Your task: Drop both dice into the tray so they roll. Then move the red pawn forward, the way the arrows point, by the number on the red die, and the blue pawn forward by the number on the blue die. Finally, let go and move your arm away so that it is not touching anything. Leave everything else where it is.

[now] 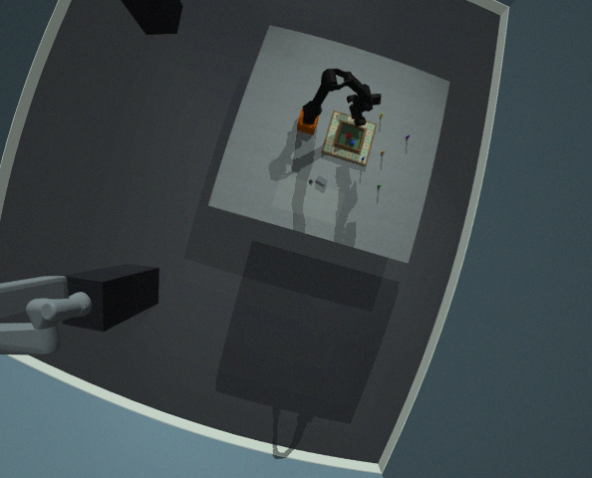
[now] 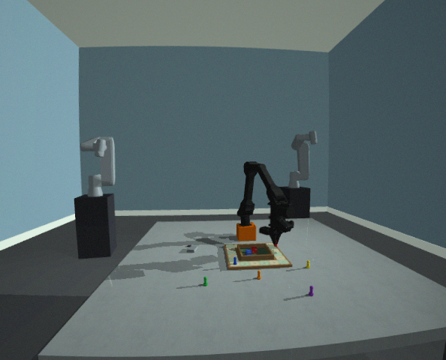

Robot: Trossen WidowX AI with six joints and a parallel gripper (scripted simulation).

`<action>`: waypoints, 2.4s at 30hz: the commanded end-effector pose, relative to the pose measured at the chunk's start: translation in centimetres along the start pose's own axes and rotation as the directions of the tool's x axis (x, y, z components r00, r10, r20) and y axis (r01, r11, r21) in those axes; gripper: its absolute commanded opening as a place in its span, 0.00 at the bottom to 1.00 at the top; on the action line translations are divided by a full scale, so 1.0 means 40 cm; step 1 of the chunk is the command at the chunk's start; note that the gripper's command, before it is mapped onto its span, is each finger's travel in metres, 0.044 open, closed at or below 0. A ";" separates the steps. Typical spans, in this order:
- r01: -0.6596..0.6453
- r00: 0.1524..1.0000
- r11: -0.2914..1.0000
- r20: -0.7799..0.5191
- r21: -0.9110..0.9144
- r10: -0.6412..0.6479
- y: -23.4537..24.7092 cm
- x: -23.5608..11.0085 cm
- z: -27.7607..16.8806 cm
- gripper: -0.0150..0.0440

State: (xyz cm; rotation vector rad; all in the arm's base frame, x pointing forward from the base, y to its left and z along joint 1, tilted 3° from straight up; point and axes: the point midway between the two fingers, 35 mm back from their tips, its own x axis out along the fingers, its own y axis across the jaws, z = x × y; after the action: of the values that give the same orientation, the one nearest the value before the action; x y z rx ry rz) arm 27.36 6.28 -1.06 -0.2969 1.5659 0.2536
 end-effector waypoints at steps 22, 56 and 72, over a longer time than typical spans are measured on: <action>0.000 1.000 1.000 -0.004 0.001 0.000 0.001 0.061 -0.004 0.48; 0.021 1.000 0.961 -0.009 0.277 -0.019 -0.578 -0.085 0.021 0.59; 0.025 1.000 0.952 -0.012 0.306 -0.023 -0.660 -0.044 -0.016 0.59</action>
State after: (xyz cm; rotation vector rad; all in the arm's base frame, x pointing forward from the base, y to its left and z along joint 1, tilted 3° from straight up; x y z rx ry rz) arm 35.95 -18.66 1.85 -0.0721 1.5770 -0.0164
